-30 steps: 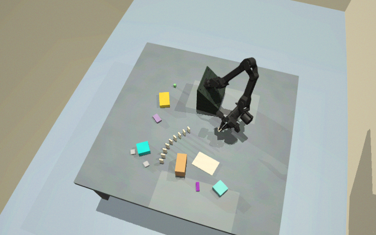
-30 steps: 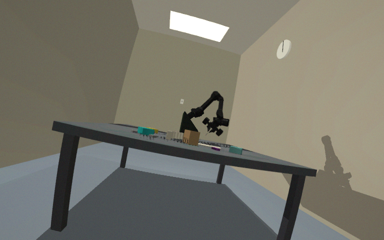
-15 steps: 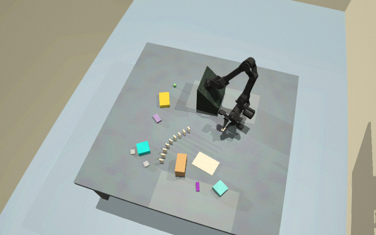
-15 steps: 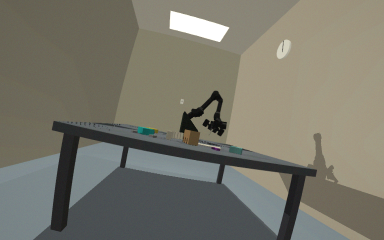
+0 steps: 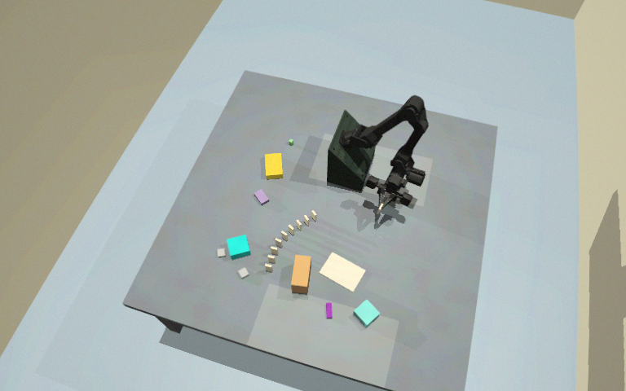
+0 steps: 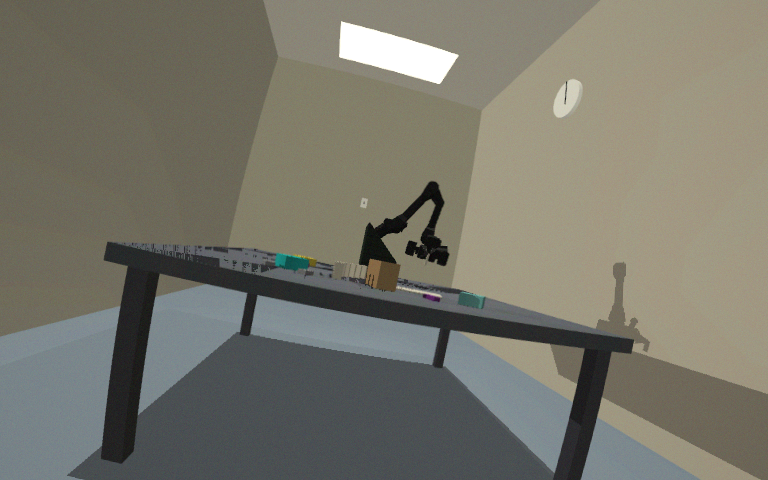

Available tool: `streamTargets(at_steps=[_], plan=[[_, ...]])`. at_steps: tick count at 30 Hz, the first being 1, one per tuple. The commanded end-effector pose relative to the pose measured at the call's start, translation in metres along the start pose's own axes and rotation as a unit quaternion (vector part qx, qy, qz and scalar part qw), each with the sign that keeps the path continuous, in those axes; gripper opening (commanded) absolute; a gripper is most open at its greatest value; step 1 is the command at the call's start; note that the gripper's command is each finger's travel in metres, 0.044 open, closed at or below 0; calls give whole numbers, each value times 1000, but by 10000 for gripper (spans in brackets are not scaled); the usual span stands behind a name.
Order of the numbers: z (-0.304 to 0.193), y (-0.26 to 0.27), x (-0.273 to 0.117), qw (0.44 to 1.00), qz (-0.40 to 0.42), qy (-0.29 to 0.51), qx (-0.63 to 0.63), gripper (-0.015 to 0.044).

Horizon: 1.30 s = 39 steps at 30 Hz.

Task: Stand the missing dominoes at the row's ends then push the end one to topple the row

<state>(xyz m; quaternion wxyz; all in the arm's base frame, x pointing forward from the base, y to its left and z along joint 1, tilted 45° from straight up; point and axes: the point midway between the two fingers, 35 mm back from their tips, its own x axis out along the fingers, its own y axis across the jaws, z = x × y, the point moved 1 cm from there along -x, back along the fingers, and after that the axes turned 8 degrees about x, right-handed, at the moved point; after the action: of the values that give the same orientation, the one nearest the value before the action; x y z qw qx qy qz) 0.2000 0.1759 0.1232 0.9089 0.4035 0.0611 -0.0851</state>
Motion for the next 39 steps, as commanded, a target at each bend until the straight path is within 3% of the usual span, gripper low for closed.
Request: streamTargets(at_steps=[1, 23, 39], plan=[[5, -2, -10, 999, 17, -30, 29, 21], [9, -3, -17, 997, 31, -50, 54, 21], [-26, 5, -11, 997, 31, -49, 54, 21]])
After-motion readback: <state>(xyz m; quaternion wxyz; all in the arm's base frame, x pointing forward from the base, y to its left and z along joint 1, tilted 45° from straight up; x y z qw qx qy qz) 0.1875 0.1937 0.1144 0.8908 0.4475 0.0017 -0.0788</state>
